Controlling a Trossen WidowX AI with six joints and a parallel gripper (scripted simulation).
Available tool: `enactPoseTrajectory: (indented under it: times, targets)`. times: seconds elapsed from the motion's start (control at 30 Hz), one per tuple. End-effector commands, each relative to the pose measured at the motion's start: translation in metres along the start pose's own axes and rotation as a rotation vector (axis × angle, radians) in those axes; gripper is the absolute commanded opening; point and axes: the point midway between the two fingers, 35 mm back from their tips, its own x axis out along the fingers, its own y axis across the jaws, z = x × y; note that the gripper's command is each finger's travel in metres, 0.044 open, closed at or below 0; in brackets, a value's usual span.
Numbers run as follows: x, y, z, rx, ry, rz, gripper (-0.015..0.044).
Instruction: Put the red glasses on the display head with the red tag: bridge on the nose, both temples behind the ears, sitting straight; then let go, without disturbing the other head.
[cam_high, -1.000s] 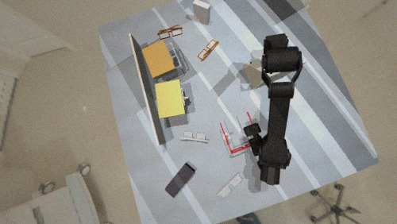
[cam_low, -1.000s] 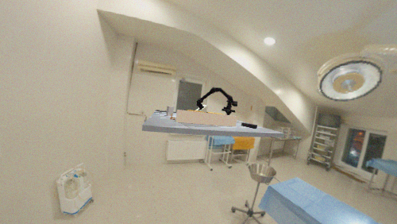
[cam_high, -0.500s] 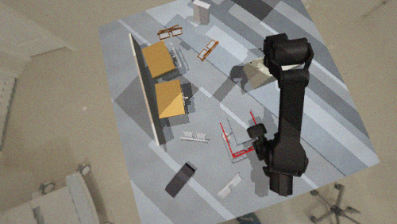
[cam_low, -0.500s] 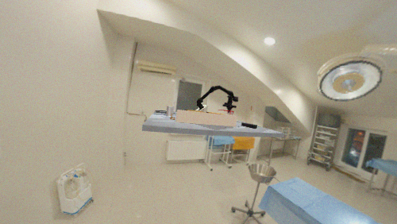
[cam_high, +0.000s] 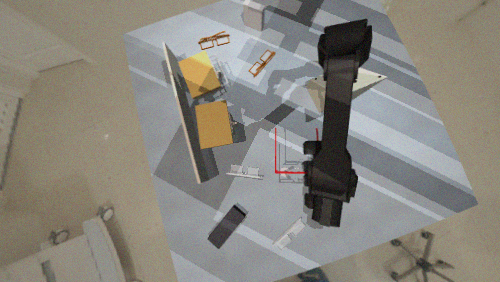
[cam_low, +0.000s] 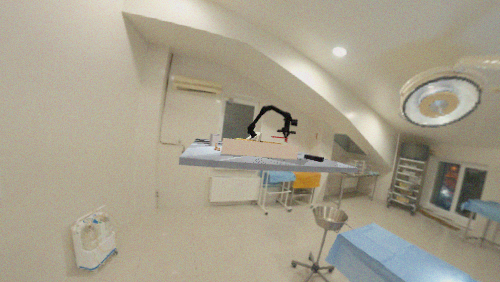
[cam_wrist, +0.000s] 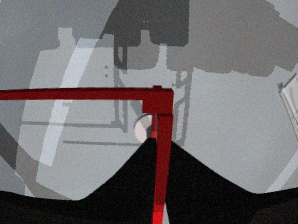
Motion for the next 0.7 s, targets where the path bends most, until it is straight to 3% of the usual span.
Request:
enactPoseTrajectory:
  times: [0.0, 0.67]
  targets:
    - [-0.002, 0.017, -0.016, 0.122, 0.007, 0.000, 0.0000]
    - [0.000, 0.115, -0.080, 0.780, 0.016, 0.004, 0.0000]
